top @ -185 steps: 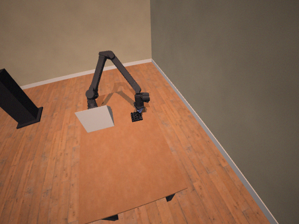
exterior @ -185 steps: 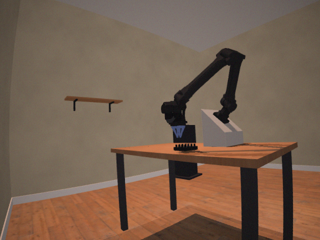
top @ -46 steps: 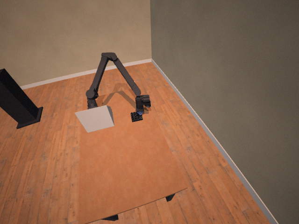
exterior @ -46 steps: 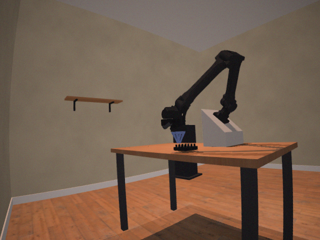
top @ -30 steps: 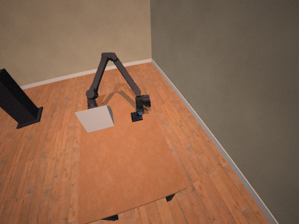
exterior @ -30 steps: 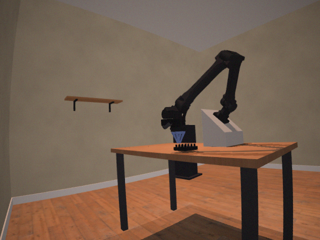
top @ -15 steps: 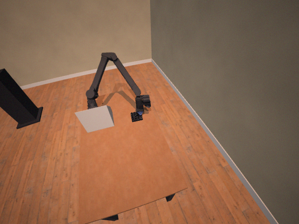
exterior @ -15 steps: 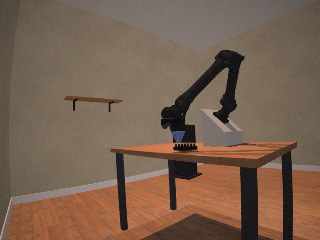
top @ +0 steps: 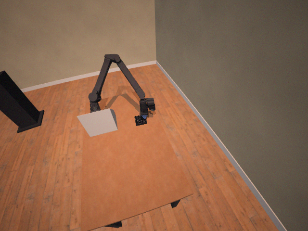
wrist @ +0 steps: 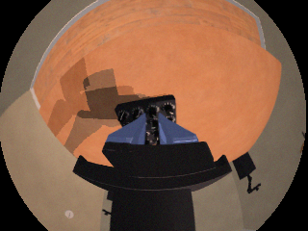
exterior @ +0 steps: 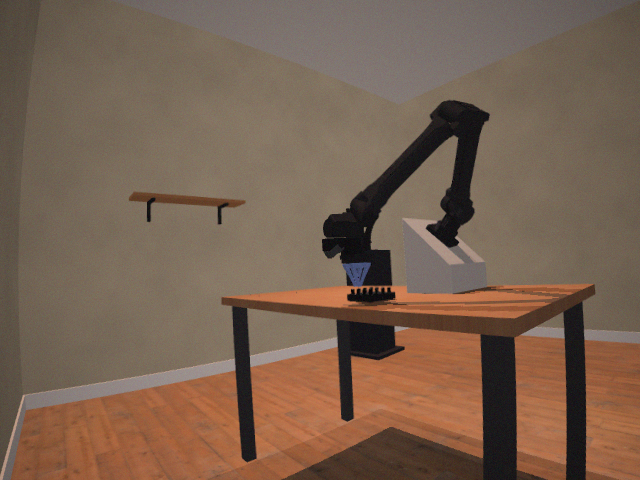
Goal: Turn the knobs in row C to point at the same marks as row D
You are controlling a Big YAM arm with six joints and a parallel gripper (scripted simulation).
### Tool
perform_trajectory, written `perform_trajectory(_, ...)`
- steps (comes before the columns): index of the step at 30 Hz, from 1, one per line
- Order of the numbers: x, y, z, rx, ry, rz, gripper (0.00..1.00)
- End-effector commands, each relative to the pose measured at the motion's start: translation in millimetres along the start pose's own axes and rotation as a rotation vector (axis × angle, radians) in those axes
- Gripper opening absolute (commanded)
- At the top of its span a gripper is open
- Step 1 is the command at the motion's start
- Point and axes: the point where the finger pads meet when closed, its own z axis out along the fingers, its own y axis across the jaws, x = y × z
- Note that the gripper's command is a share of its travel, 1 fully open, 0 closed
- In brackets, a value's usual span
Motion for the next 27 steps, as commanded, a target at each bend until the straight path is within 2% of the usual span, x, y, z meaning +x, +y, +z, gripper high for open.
perform_trajectory(1,1,-1,5.5,-0.003,0.005,0.011,0.20)
perform_trajectory(27,-2,7,-6.0,-0.005,-0.024,-0.009,0.20)
